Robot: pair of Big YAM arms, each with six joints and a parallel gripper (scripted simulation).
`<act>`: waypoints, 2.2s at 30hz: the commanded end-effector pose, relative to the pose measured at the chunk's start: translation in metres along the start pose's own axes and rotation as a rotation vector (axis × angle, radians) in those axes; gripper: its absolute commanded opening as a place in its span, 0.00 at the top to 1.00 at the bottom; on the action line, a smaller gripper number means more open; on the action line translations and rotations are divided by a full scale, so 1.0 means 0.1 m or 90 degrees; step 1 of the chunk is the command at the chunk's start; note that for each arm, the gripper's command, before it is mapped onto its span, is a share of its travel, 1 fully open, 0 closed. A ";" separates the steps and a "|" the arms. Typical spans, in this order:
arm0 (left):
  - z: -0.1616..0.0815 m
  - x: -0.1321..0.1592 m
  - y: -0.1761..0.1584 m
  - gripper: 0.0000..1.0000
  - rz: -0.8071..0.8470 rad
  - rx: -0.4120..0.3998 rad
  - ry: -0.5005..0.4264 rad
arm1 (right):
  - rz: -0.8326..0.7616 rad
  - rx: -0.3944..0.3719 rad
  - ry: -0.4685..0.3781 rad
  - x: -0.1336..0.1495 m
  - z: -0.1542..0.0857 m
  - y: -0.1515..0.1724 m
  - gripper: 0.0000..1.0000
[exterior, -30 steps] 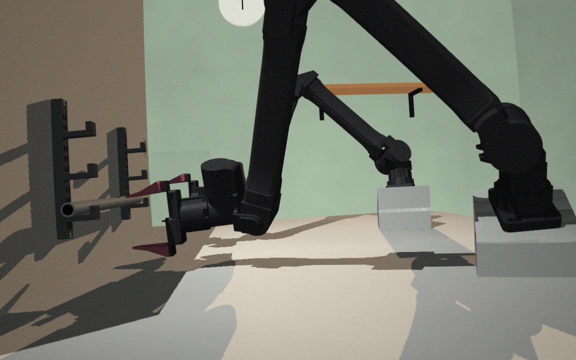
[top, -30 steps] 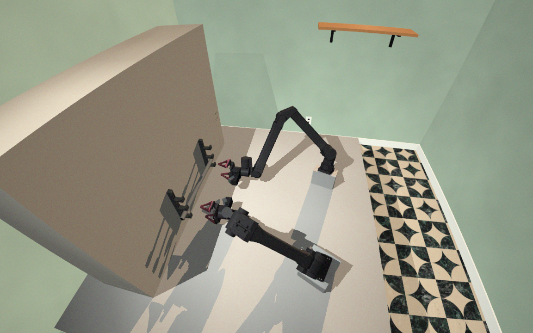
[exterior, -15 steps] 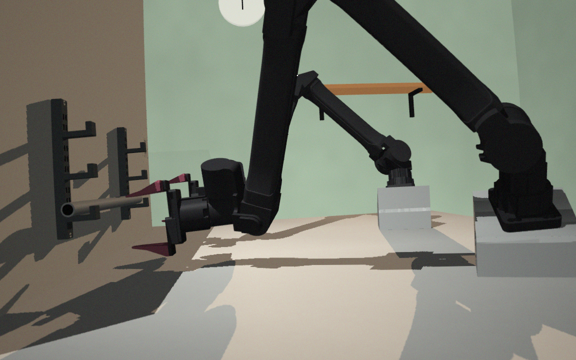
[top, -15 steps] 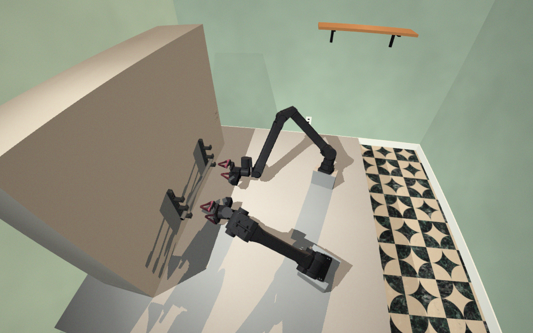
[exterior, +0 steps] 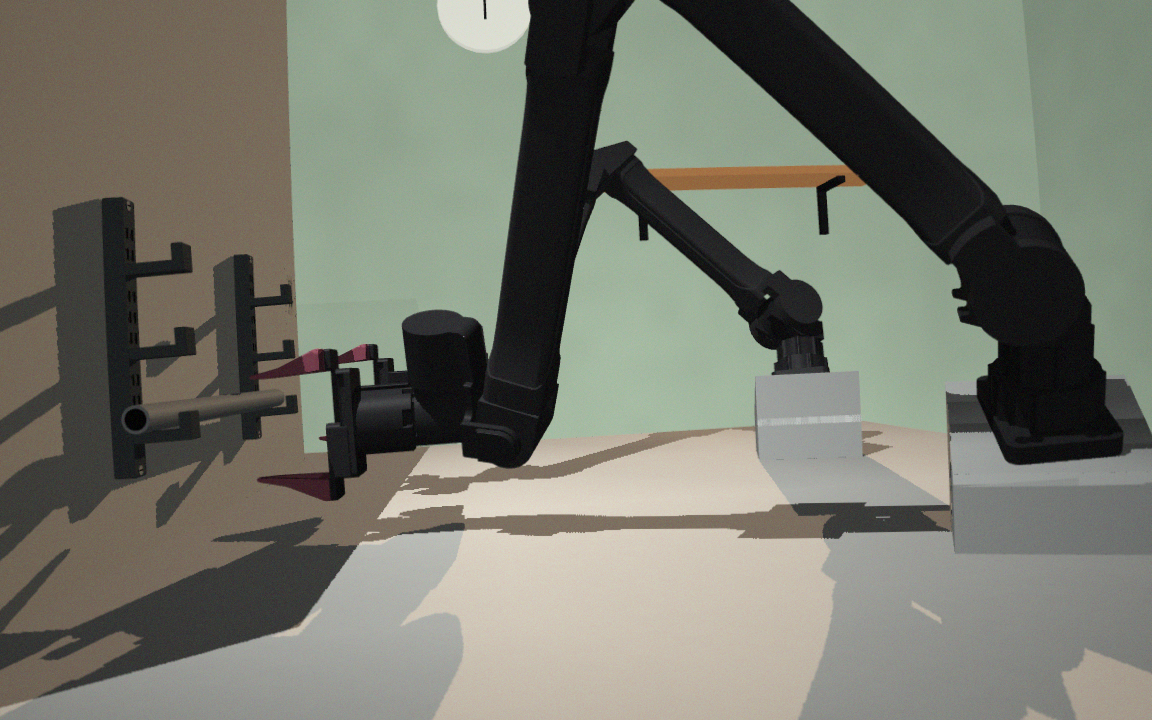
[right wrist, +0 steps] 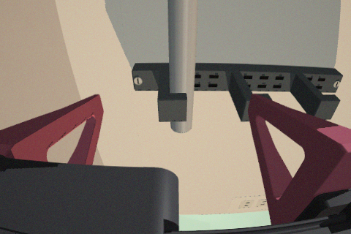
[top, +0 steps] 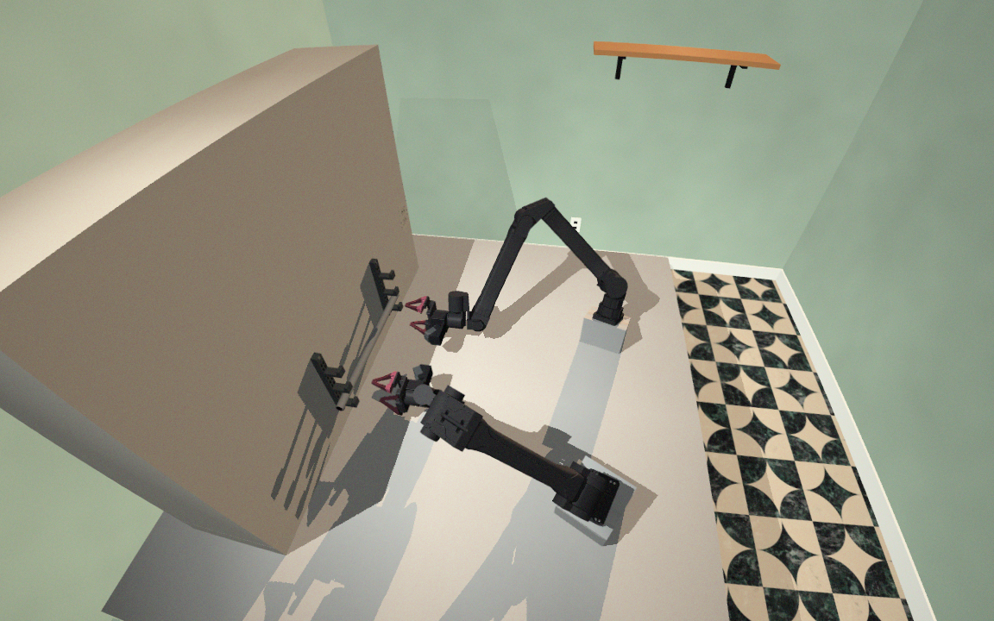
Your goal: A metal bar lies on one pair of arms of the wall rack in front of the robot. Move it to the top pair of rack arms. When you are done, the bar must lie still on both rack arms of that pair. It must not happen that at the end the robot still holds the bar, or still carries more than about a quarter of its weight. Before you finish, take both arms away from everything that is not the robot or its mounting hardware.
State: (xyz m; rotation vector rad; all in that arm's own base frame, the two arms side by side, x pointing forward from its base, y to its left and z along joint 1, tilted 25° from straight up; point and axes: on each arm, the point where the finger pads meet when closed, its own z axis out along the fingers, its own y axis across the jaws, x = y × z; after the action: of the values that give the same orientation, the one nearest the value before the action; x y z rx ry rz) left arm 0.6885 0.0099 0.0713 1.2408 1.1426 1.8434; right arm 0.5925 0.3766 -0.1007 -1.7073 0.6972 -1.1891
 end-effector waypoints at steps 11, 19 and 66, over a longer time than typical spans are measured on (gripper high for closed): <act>0.08 -0.18 0.41 0.00 -0.023 -0.051 -0.003 | -0.002 0.019 -0.015 -0.20 0.08 -0.15 0.00; 0.09 -0.20 0.45 0.00 -0.025 -0.054 -0.003 | -0.002 0.021 -0.017 -0.23 0.09 -0.16 0.00; 0.31 -0.19 0.59 0.00 -0.028 -0.058 0.000 | -0.003 0.020 -0.020 -0.27 0.28 -0.14 0.00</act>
State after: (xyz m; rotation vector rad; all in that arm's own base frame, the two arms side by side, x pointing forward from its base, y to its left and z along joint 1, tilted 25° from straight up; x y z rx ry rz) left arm 0.7092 -0.0066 0.0923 1.2095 1.1088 1.8432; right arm 0.6034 0.3984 -0.1014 -1.7052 0.6740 -1.1753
